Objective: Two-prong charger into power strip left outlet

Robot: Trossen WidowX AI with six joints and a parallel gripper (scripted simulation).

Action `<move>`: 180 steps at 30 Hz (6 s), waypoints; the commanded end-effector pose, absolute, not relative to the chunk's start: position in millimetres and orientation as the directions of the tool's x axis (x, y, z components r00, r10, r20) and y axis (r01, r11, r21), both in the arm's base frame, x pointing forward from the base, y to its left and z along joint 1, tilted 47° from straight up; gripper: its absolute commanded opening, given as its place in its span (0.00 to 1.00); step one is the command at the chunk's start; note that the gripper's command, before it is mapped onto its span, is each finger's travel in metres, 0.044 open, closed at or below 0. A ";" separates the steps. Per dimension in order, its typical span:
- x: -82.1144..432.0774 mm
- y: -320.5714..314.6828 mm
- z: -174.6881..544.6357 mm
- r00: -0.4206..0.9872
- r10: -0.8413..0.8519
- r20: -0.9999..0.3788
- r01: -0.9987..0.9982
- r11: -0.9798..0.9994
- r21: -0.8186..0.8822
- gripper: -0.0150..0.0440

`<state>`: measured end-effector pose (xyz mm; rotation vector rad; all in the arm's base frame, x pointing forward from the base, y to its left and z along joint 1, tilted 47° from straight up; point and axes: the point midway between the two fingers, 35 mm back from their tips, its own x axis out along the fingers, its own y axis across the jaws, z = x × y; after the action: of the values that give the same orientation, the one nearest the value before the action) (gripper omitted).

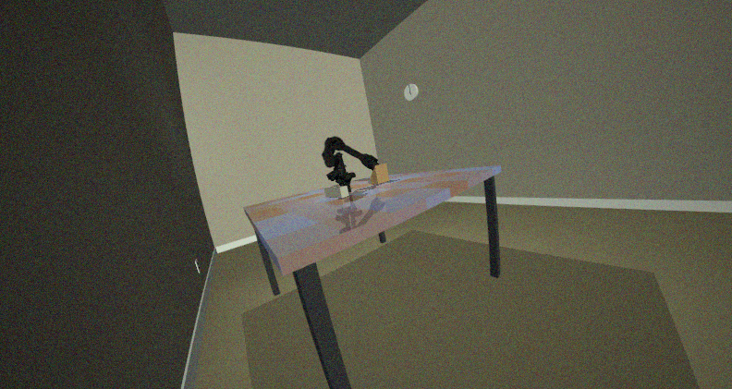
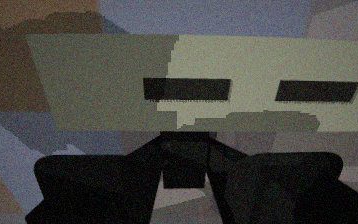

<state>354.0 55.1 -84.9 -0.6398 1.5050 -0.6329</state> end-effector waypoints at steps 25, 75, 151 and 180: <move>367.6 55.7 -84.7 -0.001 -0.722 -0.692 0.003 0.692 -0.722 0.25; 362.4 56.5 -83.8 -0.001 -0.722 -0.692 0.003 0.692 -0.722 0.25; 348.8 54.4 -85.6 -0.006 -0.722 -0.692 0.000 0.692 -0.722 1.00; 326.9 54.7 -87.9 -0.003 -0.721 -0.693 0.001 0.693 -0.721 1.00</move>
<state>330.0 54.0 -89.3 -0.6364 1.4835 -0.6316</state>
